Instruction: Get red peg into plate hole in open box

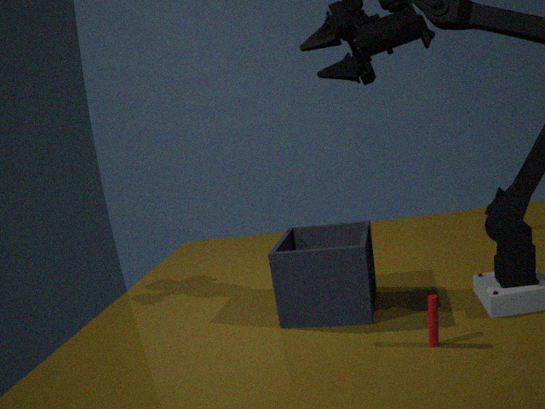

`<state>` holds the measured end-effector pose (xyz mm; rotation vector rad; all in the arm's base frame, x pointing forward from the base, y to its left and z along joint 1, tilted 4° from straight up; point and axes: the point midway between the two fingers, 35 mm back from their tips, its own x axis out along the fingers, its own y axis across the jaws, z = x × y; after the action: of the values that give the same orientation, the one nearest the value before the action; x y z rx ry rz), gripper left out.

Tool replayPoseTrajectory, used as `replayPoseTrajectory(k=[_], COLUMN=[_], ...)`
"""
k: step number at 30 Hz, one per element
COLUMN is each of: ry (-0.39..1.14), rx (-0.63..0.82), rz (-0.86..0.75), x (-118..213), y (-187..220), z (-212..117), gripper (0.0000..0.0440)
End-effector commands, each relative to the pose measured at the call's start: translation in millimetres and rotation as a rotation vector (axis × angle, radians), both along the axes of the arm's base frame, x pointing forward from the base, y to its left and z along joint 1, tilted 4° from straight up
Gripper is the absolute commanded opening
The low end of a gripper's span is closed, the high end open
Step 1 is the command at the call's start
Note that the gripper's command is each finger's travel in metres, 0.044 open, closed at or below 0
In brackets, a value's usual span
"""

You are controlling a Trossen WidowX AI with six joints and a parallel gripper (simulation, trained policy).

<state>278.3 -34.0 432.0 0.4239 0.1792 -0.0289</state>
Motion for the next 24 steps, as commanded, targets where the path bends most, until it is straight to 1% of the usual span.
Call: replayPoseTrajectory(k=[1, 12, 24], ry=[0.086, 0.362, 0.708], rx=[0.088, 0.318, 0.499], rz=[0.043, 0.133, 0.160], x=[4.0, 1.5, -20.3], y=[14.4, 61.0, 107.6], z=[-21.9, -82.0, -146.4], gripper=[0.0440, 0.0440, 0.0440])
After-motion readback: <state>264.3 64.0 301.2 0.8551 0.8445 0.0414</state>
